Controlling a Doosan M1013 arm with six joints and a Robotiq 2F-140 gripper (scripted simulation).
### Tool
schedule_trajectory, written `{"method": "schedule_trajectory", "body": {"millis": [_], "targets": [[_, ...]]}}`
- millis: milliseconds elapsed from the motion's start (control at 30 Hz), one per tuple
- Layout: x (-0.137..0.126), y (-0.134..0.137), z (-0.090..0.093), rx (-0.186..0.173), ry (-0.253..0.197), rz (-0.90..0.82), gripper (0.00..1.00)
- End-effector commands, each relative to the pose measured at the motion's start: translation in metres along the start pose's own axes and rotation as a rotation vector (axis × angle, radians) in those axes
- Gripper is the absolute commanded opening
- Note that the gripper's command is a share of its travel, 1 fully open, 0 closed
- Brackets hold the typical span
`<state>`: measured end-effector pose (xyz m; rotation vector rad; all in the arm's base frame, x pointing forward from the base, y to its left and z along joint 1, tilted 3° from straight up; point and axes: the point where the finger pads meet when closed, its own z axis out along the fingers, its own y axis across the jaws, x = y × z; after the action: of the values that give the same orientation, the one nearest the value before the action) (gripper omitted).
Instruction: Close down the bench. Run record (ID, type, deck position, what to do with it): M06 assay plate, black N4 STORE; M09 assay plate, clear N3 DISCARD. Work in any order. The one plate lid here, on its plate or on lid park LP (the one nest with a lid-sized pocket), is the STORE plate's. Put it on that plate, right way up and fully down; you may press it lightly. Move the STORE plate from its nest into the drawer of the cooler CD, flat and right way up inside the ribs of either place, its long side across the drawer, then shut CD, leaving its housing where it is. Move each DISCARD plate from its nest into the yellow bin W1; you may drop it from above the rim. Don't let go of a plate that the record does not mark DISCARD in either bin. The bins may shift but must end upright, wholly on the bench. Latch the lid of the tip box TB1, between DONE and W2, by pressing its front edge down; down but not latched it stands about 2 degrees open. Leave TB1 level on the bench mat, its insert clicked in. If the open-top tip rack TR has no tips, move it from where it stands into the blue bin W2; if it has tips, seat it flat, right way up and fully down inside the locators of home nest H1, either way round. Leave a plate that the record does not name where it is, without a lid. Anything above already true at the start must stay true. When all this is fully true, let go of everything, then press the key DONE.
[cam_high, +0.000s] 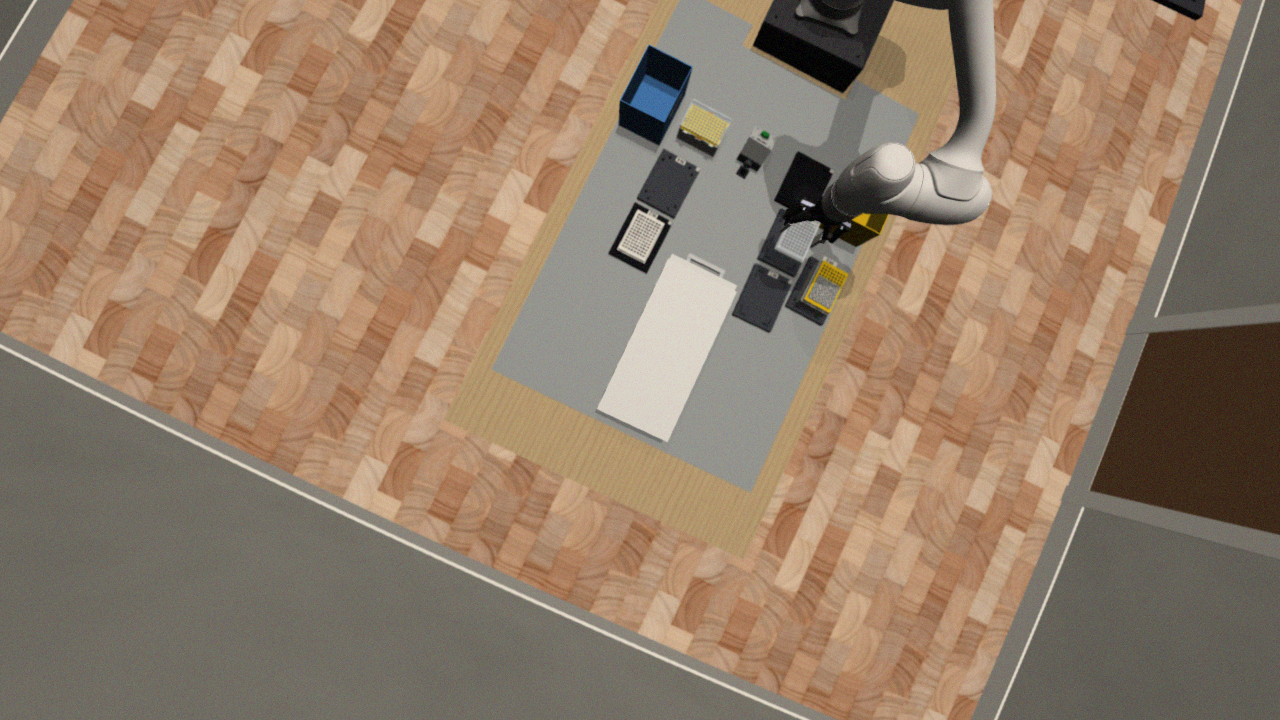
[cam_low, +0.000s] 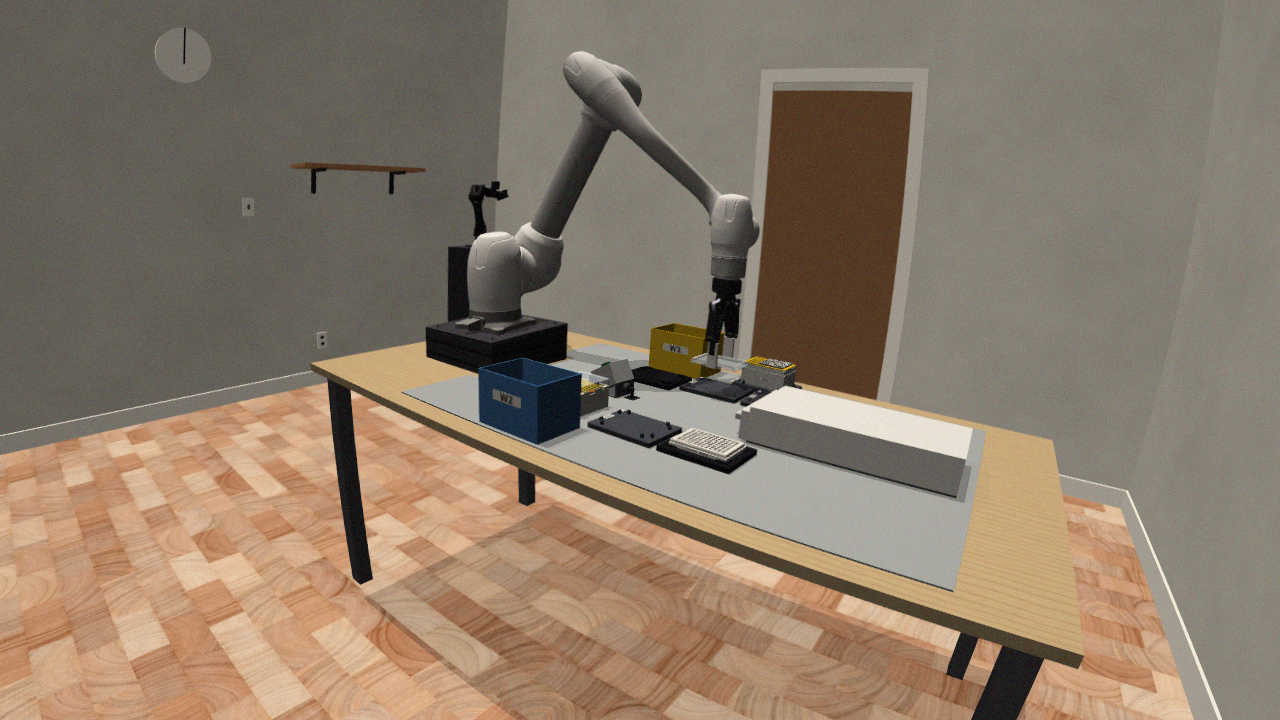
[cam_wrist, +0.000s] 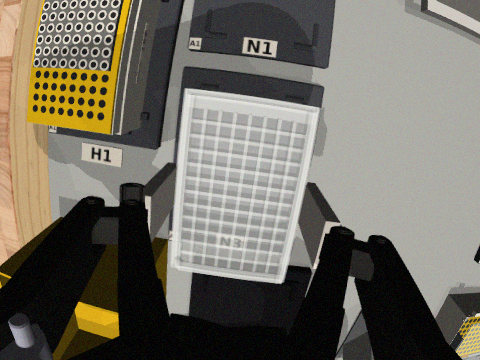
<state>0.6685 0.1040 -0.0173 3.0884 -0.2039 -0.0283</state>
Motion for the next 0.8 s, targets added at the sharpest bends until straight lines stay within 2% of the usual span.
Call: {"method": "schedule_trajectory", "body": {"millis": [0, 767], "targets": [[0.000, 0.000, -0.006, 0.000, 0.000, 0.000, 0.00], [0.000, 0.000, -0.031, 0.000, 0.000, 0.000, 0.00]]}}
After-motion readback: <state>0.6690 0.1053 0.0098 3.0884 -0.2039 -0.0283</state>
